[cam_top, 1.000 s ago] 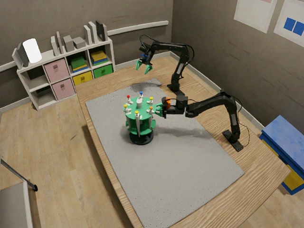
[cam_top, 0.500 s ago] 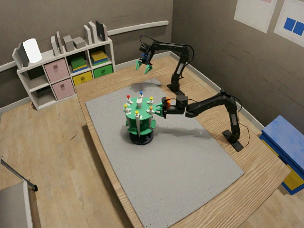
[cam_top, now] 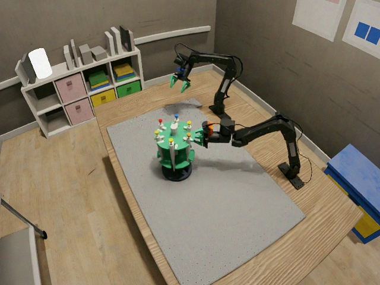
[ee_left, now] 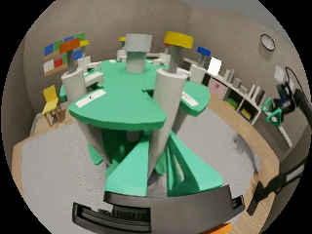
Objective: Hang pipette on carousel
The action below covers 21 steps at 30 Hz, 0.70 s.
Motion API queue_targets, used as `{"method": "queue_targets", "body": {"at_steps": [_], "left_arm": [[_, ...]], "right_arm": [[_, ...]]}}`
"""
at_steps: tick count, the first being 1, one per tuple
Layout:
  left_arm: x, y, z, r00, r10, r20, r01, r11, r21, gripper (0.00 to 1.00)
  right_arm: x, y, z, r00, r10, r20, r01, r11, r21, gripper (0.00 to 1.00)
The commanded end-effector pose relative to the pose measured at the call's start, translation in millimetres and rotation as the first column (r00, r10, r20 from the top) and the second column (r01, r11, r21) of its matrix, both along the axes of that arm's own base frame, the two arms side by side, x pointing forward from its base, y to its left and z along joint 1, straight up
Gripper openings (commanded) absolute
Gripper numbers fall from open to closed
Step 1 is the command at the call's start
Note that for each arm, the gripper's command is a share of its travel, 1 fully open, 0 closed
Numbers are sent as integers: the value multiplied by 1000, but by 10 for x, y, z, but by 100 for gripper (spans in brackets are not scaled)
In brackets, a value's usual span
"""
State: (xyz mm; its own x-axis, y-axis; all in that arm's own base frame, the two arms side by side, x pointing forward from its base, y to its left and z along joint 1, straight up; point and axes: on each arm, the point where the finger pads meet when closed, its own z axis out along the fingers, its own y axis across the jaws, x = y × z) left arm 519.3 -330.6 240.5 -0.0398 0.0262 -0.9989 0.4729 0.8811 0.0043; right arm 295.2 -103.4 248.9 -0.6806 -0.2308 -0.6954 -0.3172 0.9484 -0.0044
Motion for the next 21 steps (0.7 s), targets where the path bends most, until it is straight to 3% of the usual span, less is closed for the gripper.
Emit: {"method": "queue_targets", "body": {"at_steps": [1, 21], "left_arm": [[-18, -1, 567, 995, 8, 98, -1, 998, -65, 12], [-20, -10, 533, 997, 6, 77, -2, 999, -50, 12]], "right_arm": [[34, -26, 40, 1000, 8, 23, -8, 1000, 3, 100], [34, -26, 40, 1000, 8, 23, -8, 1000, 3, 100]]}}
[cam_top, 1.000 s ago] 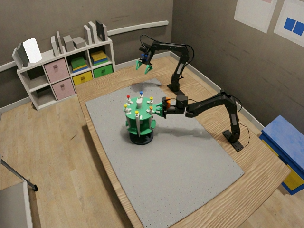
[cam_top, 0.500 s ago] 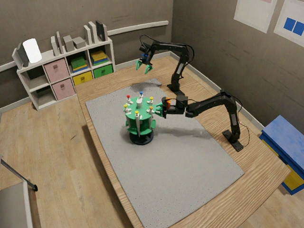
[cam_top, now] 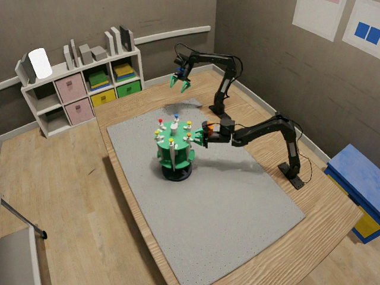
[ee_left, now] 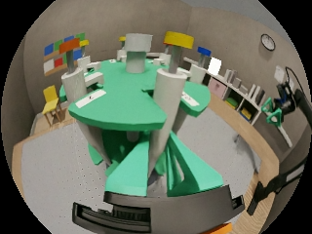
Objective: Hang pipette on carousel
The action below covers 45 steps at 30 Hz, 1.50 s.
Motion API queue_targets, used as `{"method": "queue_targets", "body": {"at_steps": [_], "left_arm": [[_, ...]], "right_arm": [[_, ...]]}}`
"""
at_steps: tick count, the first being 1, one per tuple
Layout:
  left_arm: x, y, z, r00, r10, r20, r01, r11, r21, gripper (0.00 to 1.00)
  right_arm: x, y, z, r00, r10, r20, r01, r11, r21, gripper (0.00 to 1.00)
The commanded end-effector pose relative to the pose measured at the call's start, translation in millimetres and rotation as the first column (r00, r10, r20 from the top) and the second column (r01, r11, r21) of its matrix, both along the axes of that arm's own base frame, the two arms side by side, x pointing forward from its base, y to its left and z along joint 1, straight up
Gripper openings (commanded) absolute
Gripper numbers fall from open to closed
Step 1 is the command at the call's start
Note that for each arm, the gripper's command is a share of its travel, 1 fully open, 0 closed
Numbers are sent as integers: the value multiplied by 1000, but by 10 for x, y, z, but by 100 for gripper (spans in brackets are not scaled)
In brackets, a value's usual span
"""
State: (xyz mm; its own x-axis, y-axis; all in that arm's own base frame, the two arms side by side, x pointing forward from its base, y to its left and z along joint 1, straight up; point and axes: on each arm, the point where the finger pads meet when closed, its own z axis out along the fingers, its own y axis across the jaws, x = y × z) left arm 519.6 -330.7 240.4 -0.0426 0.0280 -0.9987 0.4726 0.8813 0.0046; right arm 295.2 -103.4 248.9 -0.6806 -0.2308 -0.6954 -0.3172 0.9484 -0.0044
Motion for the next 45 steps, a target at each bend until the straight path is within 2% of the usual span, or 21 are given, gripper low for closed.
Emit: {"method": "queue_targets", "body": {"at_steps": [1, 12, 45], "left_arm": [[-25, -11, 544, 997, 6, 80, -2, 999, -52, 12], [-47, -37, 690, 995, 1, 101, 6, 998, -67, 12], [-38, -22, 690, 995, 3, 101, 4, 998, -66, 12]], "right_arm": [[34, -26, 40, 1000, 8, 23, -8, 1000, 3, 100], [34, -26, 40, 1000, 8, 23, -8, 1000, 3, 100], [34, -26, 40, 1000, 8, 23, -8, 1000, 3, 100]]}}
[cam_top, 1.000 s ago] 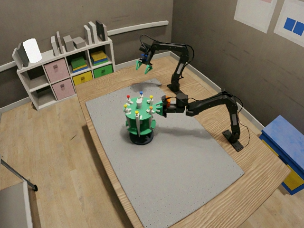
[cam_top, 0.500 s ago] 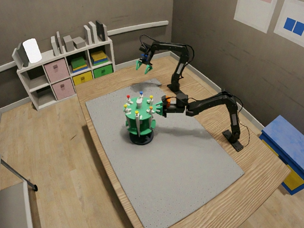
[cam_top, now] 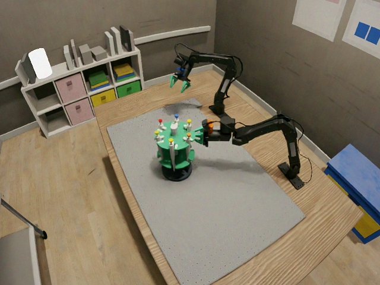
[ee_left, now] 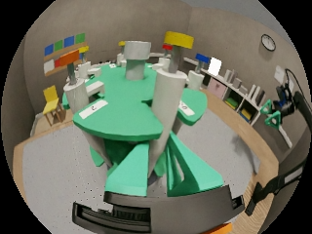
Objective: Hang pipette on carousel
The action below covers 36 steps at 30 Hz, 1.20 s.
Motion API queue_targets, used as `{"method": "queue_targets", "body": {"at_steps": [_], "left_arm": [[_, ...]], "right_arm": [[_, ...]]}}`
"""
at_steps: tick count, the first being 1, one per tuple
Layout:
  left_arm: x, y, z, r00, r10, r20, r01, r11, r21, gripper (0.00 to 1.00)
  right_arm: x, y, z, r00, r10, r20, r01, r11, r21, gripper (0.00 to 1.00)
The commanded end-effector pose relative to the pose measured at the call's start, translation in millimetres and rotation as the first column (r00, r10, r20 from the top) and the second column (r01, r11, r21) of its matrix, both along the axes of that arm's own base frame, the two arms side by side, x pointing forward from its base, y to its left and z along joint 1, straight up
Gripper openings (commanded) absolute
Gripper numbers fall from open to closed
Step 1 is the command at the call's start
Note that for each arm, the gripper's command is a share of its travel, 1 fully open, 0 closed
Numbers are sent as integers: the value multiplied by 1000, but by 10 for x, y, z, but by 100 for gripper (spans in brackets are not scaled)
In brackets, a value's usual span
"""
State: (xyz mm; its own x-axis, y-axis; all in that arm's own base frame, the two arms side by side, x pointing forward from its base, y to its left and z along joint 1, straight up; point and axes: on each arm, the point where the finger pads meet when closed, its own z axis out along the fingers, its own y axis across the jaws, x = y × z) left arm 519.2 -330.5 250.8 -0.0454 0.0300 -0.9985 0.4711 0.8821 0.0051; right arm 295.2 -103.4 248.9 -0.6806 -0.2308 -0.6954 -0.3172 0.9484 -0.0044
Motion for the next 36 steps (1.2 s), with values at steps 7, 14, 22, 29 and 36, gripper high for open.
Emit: {"method": "queue_targets", "body": {"at_steps": [7, 14, 22, 29, 36], "left_arm": [[-34, -25, 586, 995, 1, 104, 6, 998, -68, 12], [-34, -25, 586, 995, 1, 104, 6, 998, -68, 12], [8, -78, 313, 982, 181, 54, -179, 983, -37, 12], [22, 68, 580, 968, 233, 90, -226, 971, -83, 12], [22, 68, 580, 968, 233, 90, -226, 971, -83, 12]], "right_arm": [[34, -26, 40, 1000, 8, 23, -8, 1000, 3, 100], [34, -26, 40, 1000, 8, 23, -8, 1000, 3, 100], [34, -26, 40, 1000, 8, 23, -8, 1000, 3, 100], [34, -26, 40, 1000, 8, 23, -8, 1000, 3, 100], [34, -26, 40, 1000, 8, 23, -8, 1000, 3, 100]]}}
